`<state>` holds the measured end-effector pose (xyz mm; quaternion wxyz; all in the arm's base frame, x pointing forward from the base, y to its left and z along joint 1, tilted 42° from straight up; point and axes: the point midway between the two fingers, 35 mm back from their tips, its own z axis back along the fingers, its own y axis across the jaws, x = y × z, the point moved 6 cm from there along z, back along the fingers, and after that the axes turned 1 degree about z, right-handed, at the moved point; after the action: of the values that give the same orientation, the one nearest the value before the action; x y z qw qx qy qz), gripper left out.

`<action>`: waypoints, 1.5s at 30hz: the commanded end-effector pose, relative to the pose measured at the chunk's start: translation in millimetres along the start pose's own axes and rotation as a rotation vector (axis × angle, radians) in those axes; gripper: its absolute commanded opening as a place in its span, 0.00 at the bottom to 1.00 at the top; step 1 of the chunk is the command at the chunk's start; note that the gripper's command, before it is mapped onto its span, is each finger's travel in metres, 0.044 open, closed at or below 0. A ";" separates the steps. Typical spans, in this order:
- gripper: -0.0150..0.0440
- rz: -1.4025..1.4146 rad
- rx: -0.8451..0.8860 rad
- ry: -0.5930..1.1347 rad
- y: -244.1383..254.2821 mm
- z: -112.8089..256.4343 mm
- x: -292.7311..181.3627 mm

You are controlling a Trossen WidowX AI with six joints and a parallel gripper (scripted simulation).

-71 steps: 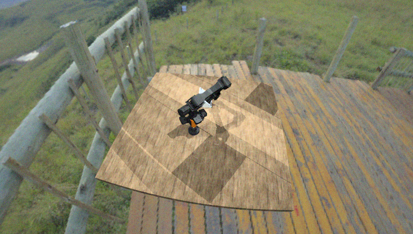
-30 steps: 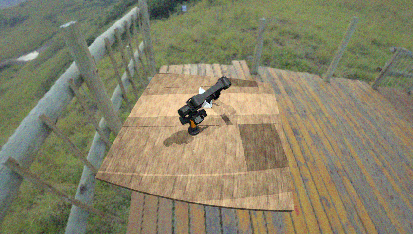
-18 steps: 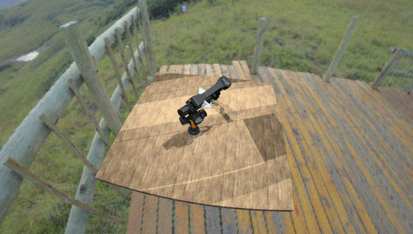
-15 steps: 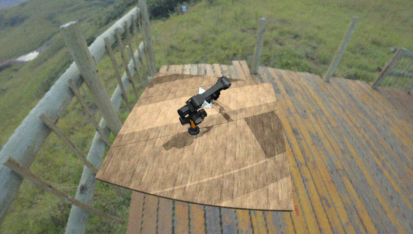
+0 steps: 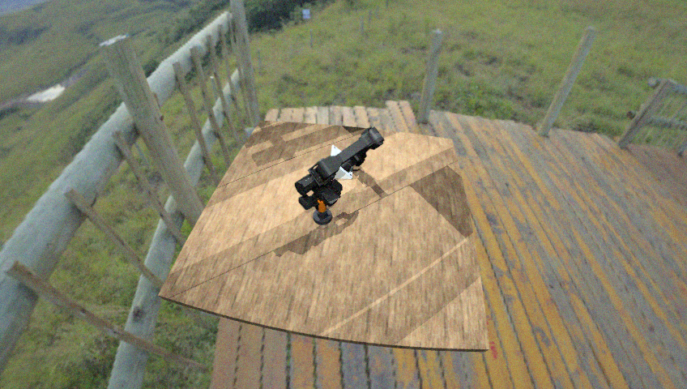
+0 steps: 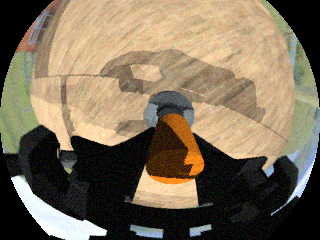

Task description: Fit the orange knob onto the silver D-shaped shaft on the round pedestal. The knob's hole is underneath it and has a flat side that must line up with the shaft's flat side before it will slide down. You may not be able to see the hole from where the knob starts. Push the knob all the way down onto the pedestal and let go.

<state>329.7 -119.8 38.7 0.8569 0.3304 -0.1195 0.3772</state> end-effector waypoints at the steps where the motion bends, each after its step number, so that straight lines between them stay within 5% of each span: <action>1: 0.25 0.009 -0.005 -0.002 0.0 0.0 -0.9; 45: 0.25 0.009 -0.004 -0.002 1.7 -2.3 -0.5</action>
<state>328.6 -117.7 36.6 0.8558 0.3268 -0.1221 0.3820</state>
